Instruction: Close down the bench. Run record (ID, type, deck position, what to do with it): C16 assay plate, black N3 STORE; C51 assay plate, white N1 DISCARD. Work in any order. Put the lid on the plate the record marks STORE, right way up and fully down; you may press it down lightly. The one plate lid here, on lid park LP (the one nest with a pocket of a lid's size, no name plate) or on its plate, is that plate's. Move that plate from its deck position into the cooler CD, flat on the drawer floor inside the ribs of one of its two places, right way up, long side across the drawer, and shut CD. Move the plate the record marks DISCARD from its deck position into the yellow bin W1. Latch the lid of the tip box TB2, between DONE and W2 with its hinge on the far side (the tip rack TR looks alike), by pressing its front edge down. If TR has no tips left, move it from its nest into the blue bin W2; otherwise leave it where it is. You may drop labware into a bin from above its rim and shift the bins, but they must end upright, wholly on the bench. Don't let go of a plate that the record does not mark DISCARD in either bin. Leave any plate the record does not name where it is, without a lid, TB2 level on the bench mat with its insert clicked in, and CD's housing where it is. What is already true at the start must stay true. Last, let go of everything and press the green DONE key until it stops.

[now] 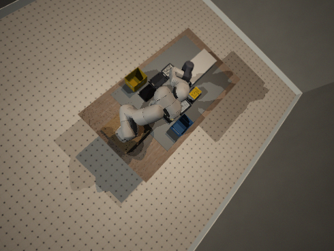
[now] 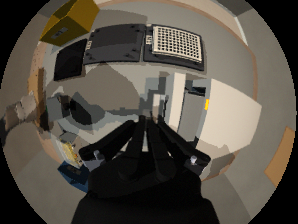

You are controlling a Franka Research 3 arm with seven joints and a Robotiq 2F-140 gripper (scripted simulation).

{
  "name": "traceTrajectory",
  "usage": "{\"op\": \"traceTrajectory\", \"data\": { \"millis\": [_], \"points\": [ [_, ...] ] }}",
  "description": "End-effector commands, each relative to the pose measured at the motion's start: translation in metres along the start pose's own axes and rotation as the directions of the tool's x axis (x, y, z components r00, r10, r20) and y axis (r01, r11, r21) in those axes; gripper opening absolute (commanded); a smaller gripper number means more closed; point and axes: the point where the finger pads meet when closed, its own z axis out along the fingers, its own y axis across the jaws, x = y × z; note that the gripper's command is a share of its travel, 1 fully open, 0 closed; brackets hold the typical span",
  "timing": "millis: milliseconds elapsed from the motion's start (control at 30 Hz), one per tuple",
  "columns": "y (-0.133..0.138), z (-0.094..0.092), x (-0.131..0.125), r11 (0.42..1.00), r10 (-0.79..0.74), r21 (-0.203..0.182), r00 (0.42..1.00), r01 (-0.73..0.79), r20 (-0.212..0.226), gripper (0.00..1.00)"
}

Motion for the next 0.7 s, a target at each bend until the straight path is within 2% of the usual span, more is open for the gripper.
{"op": "traceTrajectory", "data": {
  "millis": [0,667],
  "points": [
    [0.003,0.002,-0.001,1.0,-0.01,0.003,1.0,0.01,0.003,0.0],
    [0.025,0.002,0.0,1.0,-0.01,0.003,1.0,0.01,0.003,0.0]
  ]
}}
